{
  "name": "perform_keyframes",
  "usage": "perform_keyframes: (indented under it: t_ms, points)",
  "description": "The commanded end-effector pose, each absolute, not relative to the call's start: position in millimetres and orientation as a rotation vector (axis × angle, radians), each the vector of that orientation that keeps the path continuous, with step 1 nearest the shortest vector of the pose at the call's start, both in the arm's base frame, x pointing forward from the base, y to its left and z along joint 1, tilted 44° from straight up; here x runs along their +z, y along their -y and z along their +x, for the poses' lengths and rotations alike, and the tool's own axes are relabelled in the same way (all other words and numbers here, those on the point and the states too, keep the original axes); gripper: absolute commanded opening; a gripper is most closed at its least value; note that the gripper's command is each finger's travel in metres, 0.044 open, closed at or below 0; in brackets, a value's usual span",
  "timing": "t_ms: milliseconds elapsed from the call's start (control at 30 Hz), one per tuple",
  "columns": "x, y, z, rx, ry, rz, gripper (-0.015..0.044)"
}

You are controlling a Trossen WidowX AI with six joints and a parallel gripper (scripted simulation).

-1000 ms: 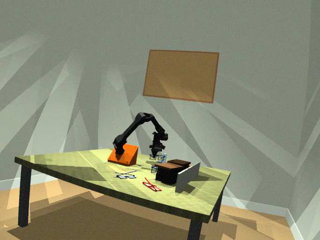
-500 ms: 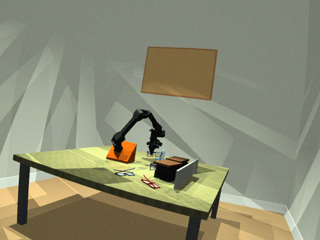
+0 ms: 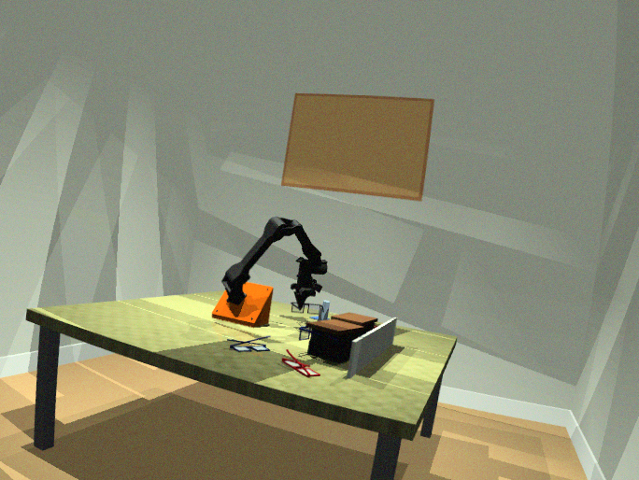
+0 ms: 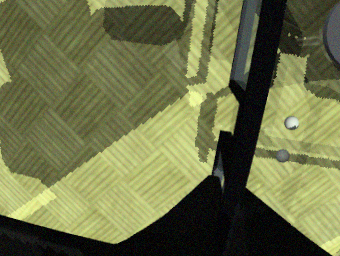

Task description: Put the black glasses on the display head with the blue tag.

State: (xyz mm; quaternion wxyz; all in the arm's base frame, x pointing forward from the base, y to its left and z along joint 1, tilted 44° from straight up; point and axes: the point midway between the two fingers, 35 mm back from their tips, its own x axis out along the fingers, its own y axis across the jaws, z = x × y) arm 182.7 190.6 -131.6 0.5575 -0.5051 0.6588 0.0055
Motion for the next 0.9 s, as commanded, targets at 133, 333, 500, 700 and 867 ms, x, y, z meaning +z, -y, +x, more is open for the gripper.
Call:
perform_keyframes:
  t_ms: [133,333,500,700,867]
  points:
    - [-131.1,-187.1,176.4,0.011,-1.561,-1.191,0.0]
    - [-130.4,-185.6,173.2,0.011,-1.562,-1.191,0.0]
    - [-129.7,-184.3,170.8,0.011,-1.562,-1.191,0.0]
    - [-128.9,-182.8,168.0,0.011,-1.562,-1.191,0.0]
    - [-128.3,-181.8,166.2,0.011,-1.562,-1.191,0.0]
